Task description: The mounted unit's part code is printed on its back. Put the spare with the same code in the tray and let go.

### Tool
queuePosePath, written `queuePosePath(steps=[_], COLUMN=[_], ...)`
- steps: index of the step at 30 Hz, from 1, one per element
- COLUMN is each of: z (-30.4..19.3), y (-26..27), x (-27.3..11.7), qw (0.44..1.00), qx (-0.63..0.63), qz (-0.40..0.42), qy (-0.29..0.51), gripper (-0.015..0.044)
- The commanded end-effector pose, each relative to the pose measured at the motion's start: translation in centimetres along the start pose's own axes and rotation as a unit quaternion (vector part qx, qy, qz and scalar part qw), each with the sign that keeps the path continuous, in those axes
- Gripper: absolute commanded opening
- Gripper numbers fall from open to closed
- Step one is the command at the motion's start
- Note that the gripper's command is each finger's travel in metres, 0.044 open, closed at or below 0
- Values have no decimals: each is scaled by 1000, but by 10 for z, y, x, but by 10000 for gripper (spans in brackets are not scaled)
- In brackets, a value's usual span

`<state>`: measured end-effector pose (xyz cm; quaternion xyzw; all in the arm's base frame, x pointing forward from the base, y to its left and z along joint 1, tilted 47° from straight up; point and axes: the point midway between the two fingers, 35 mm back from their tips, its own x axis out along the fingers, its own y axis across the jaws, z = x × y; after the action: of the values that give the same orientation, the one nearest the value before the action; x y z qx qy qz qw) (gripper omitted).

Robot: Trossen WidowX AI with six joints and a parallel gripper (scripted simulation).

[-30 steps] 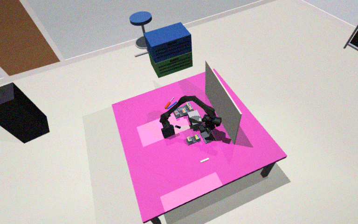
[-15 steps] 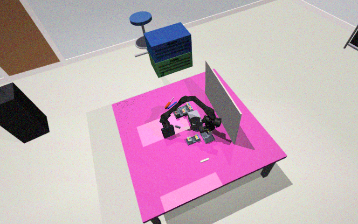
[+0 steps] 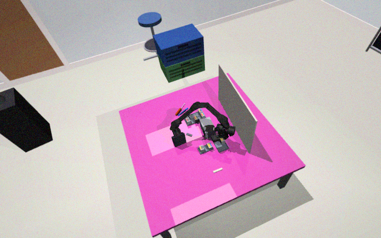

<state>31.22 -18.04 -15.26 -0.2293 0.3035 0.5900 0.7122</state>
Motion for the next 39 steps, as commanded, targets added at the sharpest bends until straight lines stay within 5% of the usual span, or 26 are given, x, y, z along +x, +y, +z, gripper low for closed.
queuePosePath(steps=[1,39], z=[1,4], y=[2,7], x=[5,37], qw=[1000,1000], qx=[3,3], qz=[0,1], qy=[-3,-5], gripper=[0,0])
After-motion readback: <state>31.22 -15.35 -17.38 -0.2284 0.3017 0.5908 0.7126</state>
